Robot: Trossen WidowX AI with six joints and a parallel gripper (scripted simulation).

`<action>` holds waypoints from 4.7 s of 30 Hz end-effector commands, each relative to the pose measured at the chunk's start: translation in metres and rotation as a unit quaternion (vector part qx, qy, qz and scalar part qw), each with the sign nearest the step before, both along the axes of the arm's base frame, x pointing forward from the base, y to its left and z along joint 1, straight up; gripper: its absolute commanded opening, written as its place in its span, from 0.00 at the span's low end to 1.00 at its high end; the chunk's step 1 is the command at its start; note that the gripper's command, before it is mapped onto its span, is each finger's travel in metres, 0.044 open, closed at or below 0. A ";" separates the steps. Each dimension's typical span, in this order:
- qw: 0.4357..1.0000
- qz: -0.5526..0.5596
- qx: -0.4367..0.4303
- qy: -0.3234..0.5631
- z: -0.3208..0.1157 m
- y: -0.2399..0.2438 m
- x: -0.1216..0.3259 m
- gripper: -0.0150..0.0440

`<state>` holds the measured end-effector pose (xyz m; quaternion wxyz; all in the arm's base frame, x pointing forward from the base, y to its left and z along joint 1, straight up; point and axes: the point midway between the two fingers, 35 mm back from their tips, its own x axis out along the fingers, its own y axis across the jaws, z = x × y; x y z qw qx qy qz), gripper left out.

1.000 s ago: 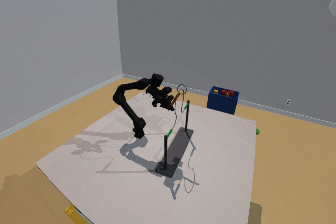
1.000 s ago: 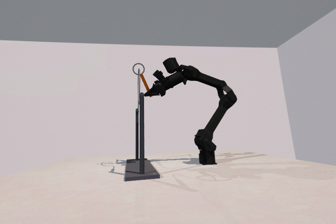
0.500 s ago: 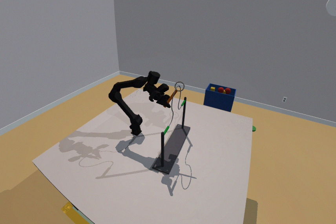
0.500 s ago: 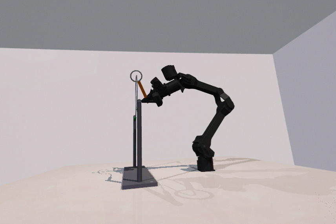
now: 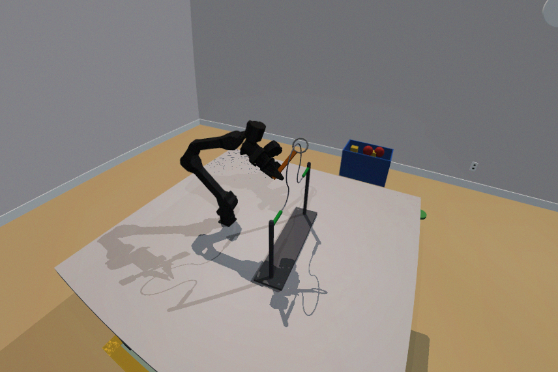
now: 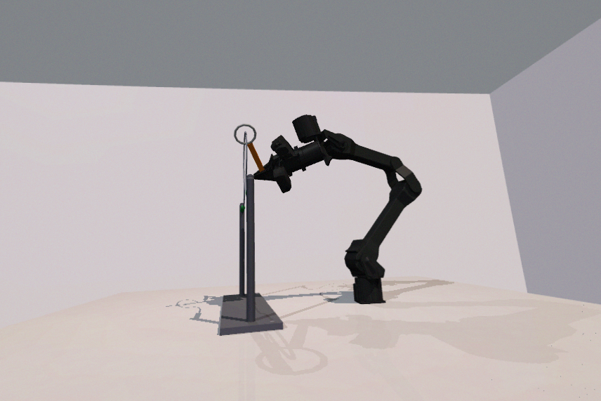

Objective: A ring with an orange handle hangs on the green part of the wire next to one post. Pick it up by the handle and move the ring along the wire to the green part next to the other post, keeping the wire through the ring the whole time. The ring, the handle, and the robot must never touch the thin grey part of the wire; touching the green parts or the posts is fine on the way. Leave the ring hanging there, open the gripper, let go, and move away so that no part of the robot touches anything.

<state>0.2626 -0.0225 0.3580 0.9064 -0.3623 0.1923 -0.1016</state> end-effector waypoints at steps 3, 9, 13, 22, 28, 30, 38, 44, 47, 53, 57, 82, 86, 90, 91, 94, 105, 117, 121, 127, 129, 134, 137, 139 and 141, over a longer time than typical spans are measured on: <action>0.999 -0.003 -0.040 -0.007 0.004 -0.003 -0.001 0.00; 0.997 -0.002 -0.080 -0.011 0.006 -0.005 -0.001 0.00; 0.994 -0.002 -0.106 -0.014 0.007 -0.007 -0.001 0.00; 0.986 -0.002 -0.166 -0.020 0.011 -0.009 -0.001 0.00; 0.979 -0.002 -0.205 -0.023 0.014 -0.011 -0.001 0.00; 0.976 -0.002 -0.218 -0.025 0.015 -0.011 -0.001 0.00; 0.963 -0.002 -0.269 -0.029 0.018 -0.013 0.000 0.00; 0.951 -0.002 -0.308 -0.033 0.021 -0.013 0.000 0.00; 0.945 -0.002 -0.327 -0.035 0.023 -0.014 0.000 0.00; 0.931 -0.003 -0.364 -0.038 0.026 -0.014 0.000 0.00; 0.920 -0.003 -0.389 -0.040 0.028 -0.014 0.000 0.00; 0.843 -0.004 -0.536 -0.053 0.040 -0.013 -0.001 0.00; 0.828 -0.004 -0.557 -0.055 0.042 -0.013 -0.001 0.00; 0.814 -0.004 -0.578 -0.056 0.043 -0.012 -0.001 0.00; 0.811 -0.004 -0.583 -0.057 0.044 -0.012 -0.001 0.00; 0.800 -0.004 -0.597 -0.058 0.045 -0.012 -0.001 0.00; 0.772 -0.005 -0.632 -0.061 0.044 -0.013 -0.001 0.00; 0.782 -0.005 -0.620 -0.060 0.032 -0.022 0.000 0.00; 0.792 -0.010 -0.608 -0.058 0.026 -0.025 0.000 0.00; 0.818 -0.040 -0.572 -0.047 0.011 -0.028 -0.007 0.00; 0.834 -0.045 -0.549 -0.043 0.002 -0.031 -0.008 0.00; 0.863 -0.046 -0.502 -0.036 -0.015 -0.035 -0.007 0.00; 0.880 -0.046 -0.471 -0.032 -0.025 -0.037 -0.007 0.00; 0.892 -0.045 -0.450 -0.029 -0.032 -0.038 -0.007 0.00; 0.902 -0.045 -0.428 -0.026 -0.039 -0.038 -0.007 0.00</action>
